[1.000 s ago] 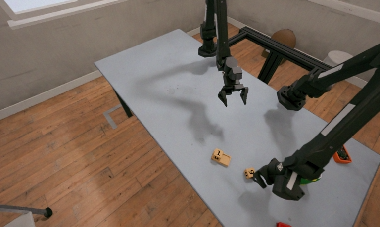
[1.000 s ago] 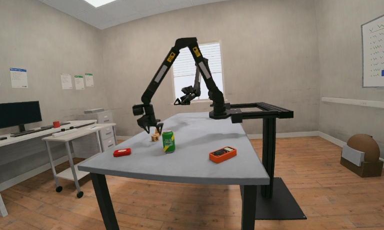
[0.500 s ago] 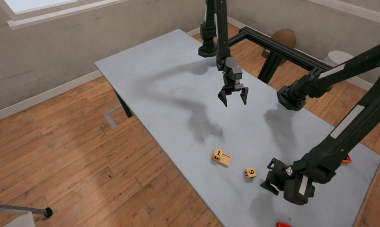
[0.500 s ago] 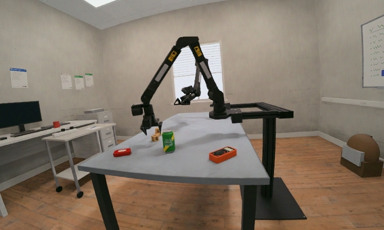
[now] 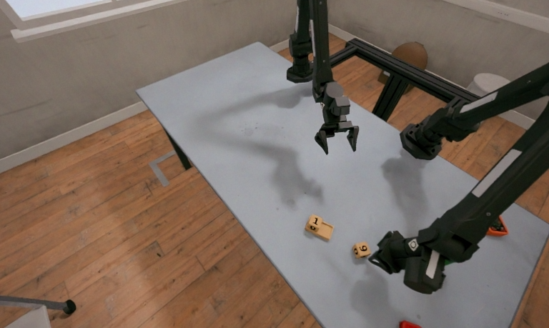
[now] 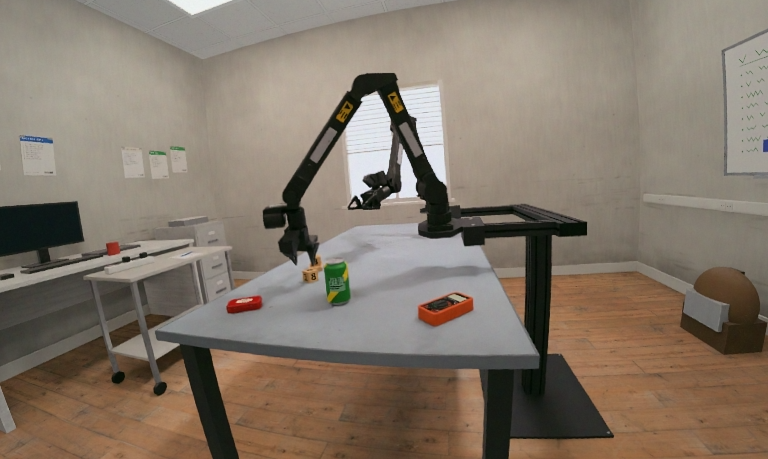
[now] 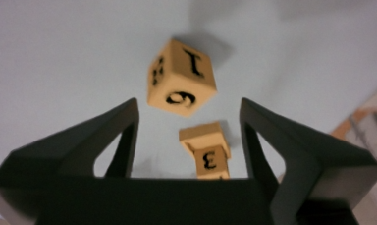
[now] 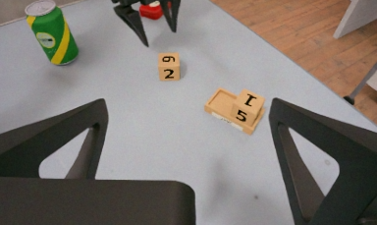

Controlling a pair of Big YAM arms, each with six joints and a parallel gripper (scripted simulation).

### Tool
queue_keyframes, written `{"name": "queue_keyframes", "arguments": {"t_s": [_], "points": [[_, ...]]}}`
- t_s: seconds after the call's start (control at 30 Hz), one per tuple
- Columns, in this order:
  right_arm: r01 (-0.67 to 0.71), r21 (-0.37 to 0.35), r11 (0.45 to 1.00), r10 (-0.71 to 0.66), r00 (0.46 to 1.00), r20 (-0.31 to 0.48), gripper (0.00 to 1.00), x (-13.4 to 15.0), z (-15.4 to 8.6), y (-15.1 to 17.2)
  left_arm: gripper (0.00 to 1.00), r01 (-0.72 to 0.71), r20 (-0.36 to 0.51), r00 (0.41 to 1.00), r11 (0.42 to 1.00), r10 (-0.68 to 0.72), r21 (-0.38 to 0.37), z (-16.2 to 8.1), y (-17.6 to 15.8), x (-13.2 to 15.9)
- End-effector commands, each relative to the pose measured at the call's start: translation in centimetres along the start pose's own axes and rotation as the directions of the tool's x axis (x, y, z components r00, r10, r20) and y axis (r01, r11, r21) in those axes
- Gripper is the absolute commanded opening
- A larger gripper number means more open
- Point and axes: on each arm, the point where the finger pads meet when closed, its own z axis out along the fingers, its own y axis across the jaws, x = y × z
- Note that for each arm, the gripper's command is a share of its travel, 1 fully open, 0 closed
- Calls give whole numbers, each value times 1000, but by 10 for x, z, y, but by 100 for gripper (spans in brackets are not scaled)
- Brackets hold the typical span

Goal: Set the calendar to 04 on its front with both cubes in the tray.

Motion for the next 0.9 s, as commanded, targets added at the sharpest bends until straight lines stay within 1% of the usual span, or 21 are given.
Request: {"name": "queue_keyframes", "arguments": {"t_s": [0.0, 0.07, 0.17, 0.27, 0.37, 0.43, 0.47, 0.53, 0.7, 0.87], "points": [[-6, 6, 1000, 6, 1000, 10, 100, -5, 3, -3, 64, -229, -26, 972, 970, 232, 79, 1, -33, 21], [-6, 6, 1000, 6, 1000, 10, 100, -5, 3, -3, 64, -308, -45, 948, 945, 314, 109, 2, -41, 32], [-6, 6, 1000, 6, 1000, 10, 100, -5, 3, -3, 64, -429, -59, 895, 891, 441, 151, 3, -50, 49], [-6, 6, 1000, 6, 1000, 10, 100, -5, 3, -3, 64, -540, -58, 828, 821, 558, 187, 5, -58, 65], [-6, 6, 1000, 6, 1000, 10, 100, -5, 3, -3, 64, -638, -47, 749, 739, 661, 216, 6, -65, 79], [-6, 6, 1000, 6, 1000, 10, 100, -5, 3, -3, 64, -638, -47, 749, 739, 661, 216, 6, -65, 79], [-6, 6, 1000, 6, 1000, 10, 100, -5, 3, -3, 64, -662, -38, 727, 715, 685, 223, 6, -66, 77], [-6, 6, 1000, 6, 1000, 10, 100, -5, 3, -3, 64, -749, -21, 632, 617, 775, 242, 8, -71, 95], [-6, 6, 1000, 6, 1000, 10, 100, -5, 3, -3, 64, -859, 20, 463, 442, 886, 259, 12, -78, 116], [-6, 6, 1000, 6, 1000, 10, 100, -5, 3, -3, 64, -938, 60, 267, 245, 962, 244, 17, -81, 135]]}}
